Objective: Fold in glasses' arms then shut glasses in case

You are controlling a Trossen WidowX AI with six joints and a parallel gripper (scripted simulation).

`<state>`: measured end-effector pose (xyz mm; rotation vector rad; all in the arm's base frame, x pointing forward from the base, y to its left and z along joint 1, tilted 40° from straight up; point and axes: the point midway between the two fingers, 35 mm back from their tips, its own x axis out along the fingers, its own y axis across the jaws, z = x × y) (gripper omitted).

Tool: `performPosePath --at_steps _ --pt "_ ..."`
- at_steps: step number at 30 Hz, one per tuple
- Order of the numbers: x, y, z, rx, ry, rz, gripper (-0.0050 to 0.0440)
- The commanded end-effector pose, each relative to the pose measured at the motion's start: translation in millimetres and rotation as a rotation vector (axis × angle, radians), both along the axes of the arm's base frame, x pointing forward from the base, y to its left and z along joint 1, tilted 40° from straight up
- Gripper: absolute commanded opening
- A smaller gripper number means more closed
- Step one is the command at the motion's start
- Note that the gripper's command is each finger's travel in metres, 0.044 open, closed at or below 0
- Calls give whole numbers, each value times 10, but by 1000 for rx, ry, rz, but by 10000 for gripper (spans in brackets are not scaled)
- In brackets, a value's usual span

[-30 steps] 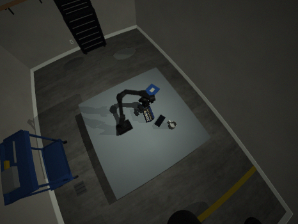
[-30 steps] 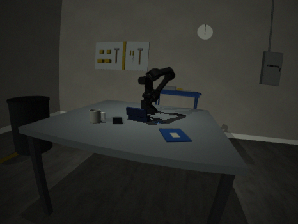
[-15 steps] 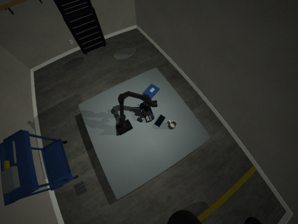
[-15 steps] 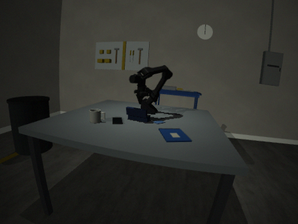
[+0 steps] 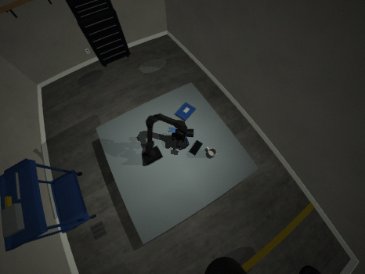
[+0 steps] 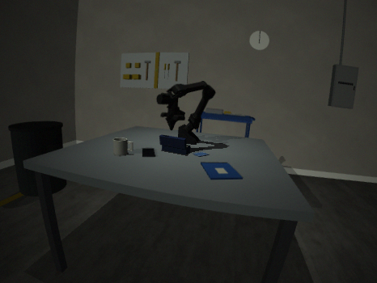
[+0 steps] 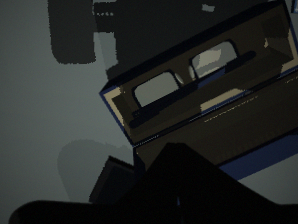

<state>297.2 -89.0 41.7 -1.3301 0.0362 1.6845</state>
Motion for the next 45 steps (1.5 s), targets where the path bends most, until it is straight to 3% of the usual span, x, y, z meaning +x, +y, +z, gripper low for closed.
performPosePath --at_steps 1,5,24,45 --pt "-14 67 -135 3 1 17 0" --pt "-7 321 -427 4 1 17 0" --pt "10 468 -475 4 1 17 0" --pt "-9 373 -559 4 1 17 0"
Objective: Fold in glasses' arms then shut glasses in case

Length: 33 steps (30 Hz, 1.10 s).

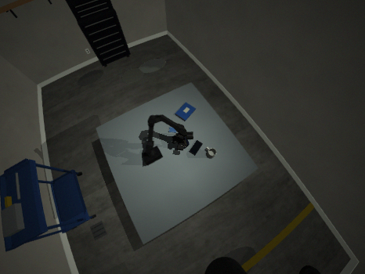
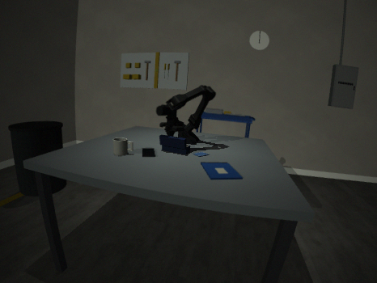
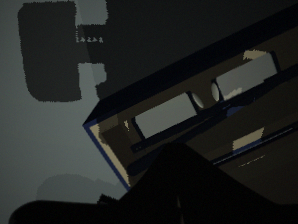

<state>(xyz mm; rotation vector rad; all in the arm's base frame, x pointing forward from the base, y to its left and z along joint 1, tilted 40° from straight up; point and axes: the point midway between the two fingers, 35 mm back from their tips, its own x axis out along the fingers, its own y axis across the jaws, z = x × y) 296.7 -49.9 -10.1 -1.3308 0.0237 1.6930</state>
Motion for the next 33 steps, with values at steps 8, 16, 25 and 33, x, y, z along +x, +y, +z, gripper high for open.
performPosePath --at_steps 8,16,25,33 --pt "-12 -58 -76 -1 2 5 0" --pt "-17 -83 -97 -1 2 5 0" --pt "-26 -127 -135 -1 2 5 0" --pt "-31 -153 -157 -1 2 5 0"
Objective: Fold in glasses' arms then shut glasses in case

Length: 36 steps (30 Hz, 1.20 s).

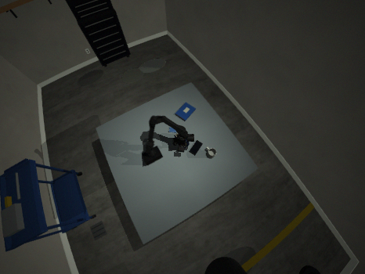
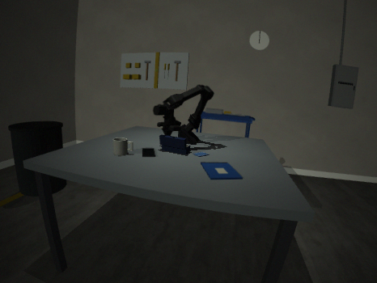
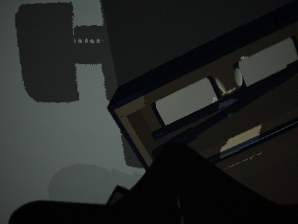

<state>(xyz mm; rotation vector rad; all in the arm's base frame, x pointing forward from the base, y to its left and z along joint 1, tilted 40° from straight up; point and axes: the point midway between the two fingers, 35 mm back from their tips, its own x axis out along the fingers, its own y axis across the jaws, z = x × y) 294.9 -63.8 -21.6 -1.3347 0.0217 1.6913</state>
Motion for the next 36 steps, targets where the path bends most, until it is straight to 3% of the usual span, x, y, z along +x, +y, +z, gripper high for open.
performPosePath --at_steps 1,36 --pt "-14 -19 -46 0 6 4 0" --pt "-41 -156 -164 0 6 4 0"
